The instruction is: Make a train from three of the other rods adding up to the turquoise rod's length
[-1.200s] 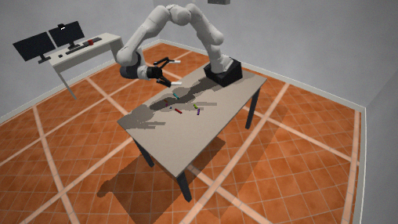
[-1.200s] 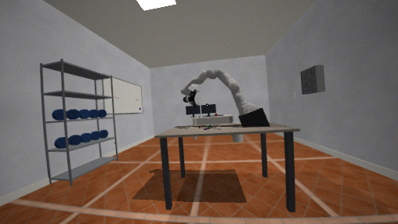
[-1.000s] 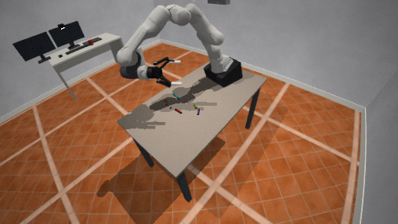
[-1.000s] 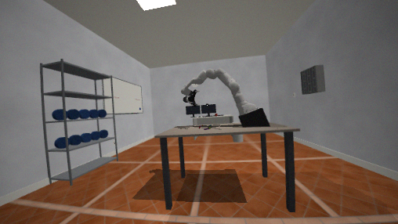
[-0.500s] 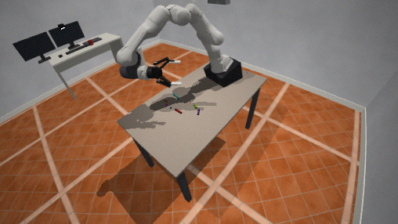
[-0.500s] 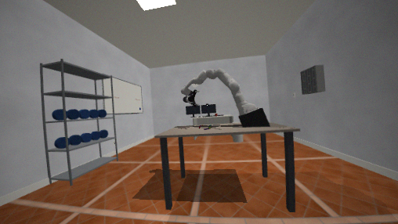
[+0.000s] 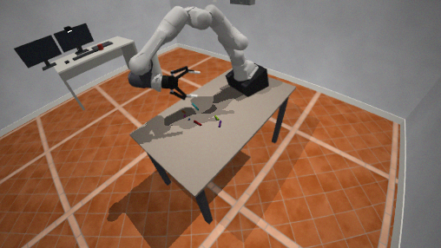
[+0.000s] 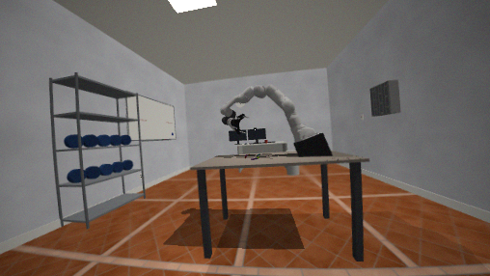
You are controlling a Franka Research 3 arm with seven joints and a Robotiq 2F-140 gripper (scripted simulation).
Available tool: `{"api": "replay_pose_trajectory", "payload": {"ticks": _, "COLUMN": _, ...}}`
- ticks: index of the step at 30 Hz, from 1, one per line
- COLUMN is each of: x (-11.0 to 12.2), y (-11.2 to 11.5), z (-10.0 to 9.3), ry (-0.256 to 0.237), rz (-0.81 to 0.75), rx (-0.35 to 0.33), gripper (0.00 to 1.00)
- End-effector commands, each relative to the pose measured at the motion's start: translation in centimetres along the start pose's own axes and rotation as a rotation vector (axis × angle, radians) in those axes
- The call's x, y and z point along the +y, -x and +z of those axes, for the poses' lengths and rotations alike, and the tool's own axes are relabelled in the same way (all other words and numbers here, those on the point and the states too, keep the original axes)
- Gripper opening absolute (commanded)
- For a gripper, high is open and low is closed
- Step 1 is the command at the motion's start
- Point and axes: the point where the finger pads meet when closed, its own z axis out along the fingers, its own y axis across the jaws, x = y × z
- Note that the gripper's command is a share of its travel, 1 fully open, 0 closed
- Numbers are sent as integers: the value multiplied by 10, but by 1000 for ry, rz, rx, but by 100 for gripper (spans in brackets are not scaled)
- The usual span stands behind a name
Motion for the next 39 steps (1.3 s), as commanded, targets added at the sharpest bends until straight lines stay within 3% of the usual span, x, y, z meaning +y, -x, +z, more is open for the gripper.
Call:
{"api": "replay_pose_trajectory", "payload": {"ticks": 1, "x": -15, "y": -10, "z": -1, "ry": -66, "rz": -145, "rx": 53, "gripper": 100}}
{"api": "replay_pose_trajectory", "payload": {"ticks": 13, "x": -42, "y": -36, "z": -4, "ry": -182, "rz": -282, "rx": 192, "gripper": 100}}
{"api": "replay_pose_trajectory", "payload": {"ticks": 15, "x": -42, "y": -36, "z": -4, "ry": -182, "rz": -282, "rx": 192, "gripper": 100}}
{"api": "replay_pose_trajectory", "payload": {"ticks": 30, "x": -78, "y": -70, "z": -7, "ry": -339, "rz": -467, "rx": 379, "gripper": 100}}
{"api": "replay_pose_trajectory", "payload": {"ticks": 32, "x": -78, "y": -70, "z": -7, "ry": -339, "rz": -467, "rx": 379, "gripper": 100}}
{"api": "replay_pose_trajectory", "payload": {"ticks": 39, "x": -98, "y": -88, "z": -9, "ry": -424, "rz": -564, "rx": 477, "gripper": 100}}
